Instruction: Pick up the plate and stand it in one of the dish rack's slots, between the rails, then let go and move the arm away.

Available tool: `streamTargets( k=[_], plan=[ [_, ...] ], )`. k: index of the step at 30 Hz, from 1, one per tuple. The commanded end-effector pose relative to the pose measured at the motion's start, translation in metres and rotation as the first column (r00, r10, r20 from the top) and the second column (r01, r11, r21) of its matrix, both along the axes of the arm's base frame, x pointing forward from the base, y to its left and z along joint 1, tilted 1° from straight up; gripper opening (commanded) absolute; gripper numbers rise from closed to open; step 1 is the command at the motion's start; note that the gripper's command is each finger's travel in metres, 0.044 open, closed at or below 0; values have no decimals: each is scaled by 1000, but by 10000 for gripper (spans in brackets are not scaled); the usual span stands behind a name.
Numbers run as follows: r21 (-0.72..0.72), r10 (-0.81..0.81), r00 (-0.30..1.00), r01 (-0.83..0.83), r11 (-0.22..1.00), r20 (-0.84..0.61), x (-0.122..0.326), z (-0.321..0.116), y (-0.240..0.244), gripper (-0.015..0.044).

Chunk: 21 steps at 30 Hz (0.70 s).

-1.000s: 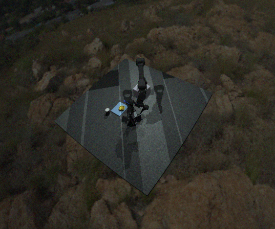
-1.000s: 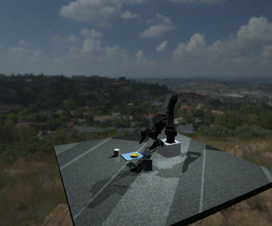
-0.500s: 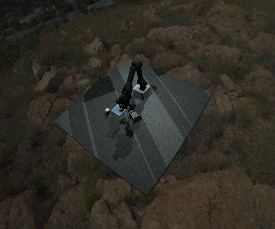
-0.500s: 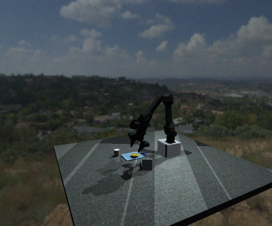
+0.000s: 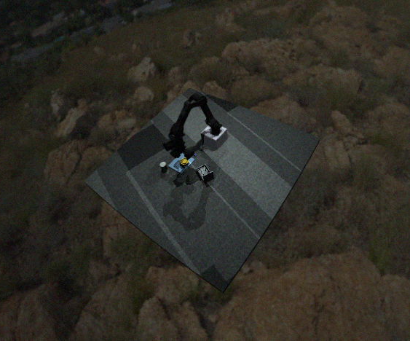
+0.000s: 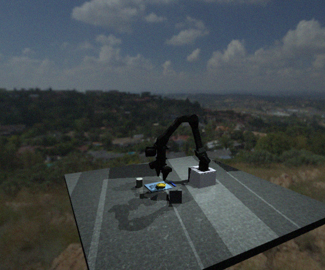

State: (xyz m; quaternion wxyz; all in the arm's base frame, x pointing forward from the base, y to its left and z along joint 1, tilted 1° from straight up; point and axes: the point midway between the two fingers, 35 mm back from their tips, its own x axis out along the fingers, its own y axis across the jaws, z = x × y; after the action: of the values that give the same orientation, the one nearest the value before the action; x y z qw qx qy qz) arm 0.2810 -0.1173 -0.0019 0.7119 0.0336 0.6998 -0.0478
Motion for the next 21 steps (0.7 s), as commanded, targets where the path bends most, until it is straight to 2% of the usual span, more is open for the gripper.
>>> streamTargets(
  k=[1,21],
  plan=[
    [19,3,1000,-3,1000,-5,-3,-2,-1,400],
    [19,3,1000,-3,1000,-5,-1,-34,-1,400]
  ],
)
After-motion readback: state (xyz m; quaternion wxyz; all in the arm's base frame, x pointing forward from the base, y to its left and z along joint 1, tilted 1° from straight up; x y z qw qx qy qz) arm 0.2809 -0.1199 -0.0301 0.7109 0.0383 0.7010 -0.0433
